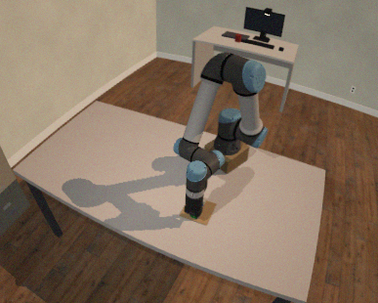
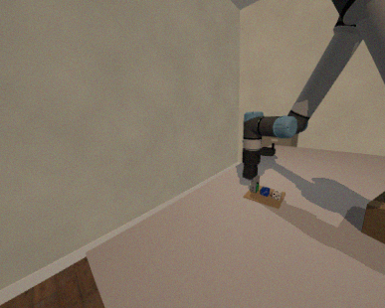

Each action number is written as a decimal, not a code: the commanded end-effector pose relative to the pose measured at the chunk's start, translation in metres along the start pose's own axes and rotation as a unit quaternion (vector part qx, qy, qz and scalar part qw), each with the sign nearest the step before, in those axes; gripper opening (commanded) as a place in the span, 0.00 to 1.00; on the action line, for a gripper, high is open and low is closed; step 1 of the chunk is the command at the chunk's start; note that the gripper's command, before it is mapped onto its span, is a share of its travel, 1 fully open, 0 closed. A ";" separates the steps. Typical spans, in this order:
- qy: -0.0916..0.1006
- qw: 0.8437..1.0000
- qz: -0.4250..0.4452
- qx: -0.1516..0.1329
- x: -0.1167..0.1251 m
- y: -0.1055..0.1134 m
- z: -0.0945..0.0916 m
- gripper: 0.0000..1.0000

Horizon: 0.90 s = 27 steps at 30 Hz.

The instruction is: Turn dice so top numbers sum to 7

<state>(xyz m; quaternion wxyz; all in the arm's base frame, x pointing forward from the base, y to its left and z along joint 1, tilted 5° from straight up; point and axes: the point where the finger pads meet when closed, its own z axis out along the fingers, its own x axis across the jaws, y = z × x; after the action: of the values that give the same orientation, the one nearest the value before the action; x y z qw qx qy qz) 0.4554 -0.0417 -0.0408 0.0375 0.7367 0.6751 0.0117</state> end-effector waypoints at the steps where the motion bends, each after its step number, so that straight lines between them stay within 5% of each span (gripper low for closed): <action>1: 0.000 1.000 0.000 -0.001 0.000 0.000 0.000 0.57; 27: 0.000 1.000 0.000 -0.001 0.000 0.000 0.004 0.57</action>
<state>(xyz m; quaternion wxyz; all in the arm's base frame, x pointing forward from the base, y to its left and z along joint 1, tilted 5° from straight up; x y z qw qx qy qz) 0.4556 -0.0418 -0.0443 0.0375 0.7367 0.6751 0.0116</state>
